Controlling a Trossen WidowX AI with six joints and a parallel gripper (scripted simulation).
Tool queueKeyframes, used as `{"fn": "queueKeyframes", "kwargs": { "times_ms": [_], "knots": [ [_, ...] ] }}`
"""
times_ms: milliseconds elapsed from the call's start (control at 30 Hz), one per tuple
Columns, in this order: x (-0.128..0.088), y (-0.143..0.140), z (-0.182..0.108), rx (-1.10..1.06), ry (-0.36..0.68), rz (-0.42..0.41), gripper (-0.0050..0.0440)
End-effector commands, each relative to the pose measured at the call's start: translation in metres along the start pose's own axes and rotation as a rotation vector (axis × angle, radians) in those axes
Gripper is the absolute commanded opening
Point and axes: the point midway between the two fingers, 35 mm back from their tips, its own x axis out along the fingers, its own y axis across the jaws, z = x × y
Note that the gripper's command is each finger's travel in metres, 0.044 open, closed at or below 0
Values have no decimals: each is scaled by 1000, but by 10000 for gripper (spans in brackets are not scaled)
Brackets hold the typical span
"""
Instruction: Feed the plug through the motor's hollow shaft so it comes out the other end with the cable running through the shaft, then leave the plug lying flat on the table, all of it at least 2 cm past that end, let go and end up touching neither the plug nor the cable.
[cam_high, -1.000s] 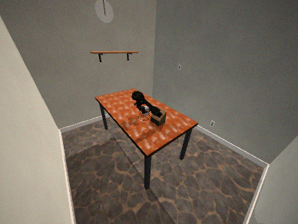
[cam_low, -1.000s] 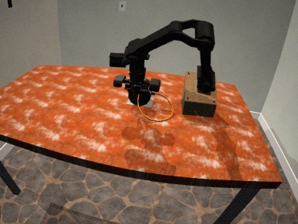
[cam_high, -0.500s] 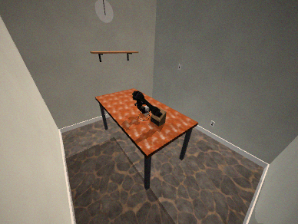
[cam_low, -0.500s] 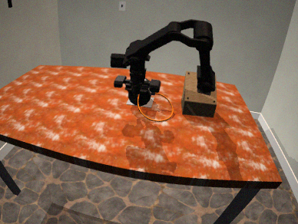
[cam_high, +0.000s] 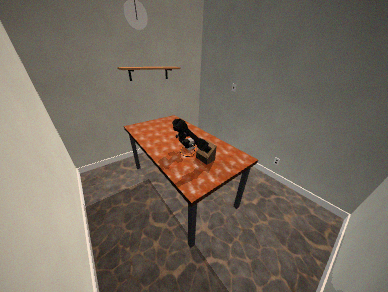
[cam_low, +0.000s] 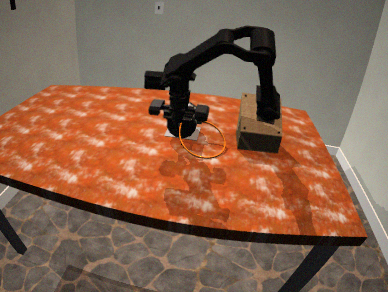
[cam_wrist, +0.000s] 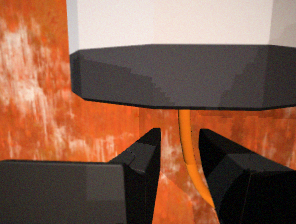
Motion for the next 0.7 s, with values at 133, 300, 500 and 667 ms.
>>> {"fn": "queueKeyframes", "kwargs": {
  "times_ms": [133,300,500,667],
  "knots": [
    [4,-2,2,4,-3,-11,100],
    [2,-1,1,3,0,-6,80],
    [2,-1,1,3,0,-6,40],
    [2,-1,1,3,0,-6,7]
  ]
}}
